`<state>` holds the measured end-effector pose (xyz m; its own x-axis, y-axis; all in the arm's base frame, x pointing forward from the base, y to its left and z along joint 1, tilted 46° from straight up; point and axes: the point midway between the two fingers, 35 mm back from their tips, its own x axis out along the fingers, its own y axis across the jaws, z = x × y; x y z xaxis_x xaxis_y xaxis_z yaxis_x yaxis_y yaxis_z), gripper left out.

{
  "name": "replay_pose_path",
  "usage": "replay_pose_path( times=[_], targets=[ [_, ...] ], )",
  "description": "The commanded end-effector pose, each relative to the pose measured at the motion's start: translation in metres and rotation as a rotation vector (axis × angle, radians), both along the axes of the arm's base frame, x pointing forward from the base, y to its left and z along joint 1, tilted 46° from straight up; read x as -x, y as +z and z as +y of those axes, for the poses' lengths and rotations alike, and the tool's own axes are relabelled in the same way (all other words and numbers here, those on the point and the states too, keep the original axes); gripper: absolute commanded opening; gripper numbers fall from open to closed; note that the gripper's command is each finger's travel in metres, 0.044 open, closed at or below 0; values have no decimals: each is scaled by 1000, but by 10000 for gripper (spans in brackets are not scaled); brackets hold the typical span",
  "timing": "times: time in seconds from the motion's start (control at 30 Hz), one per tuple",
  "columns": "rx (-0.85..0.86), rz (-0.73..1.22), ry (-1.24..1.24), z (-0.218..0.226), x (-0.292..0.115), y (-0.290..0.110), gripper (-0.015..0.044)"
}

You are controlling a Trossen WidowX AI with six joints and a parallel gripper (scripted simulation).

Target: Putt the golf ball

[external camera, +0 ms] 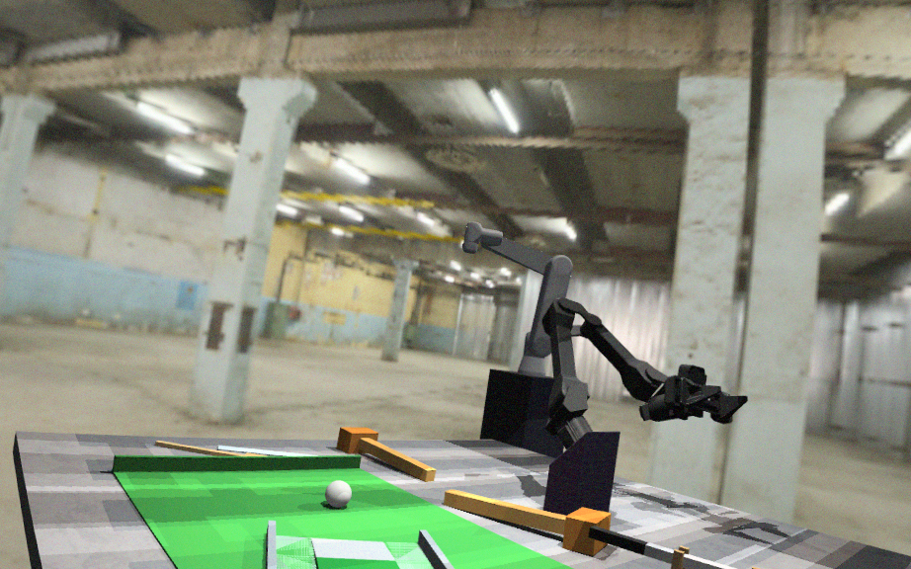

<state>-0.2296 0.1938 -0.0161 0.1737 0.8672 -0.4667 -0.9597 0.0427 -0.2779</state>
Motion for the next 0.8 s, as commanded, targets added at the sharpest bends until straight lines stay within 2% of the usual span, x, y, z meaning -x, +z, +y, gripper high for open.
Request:
replay_pose_path(
  times=[0.0,0.13,0.3,0.4,0.63,0.77],
  targets=[
    [2,-3,-2,1,-1,0,426],
    [65,-79,-59,20,-18,-9,440],
    [251,-231,-191,58,-68,-29,440],
    [342,-250,-275,75,-98,-40,440],
    [584,-345,-359,98,-161,-59,440],
    [771,-391,-422,100,-216,-69,440]
  ],
)
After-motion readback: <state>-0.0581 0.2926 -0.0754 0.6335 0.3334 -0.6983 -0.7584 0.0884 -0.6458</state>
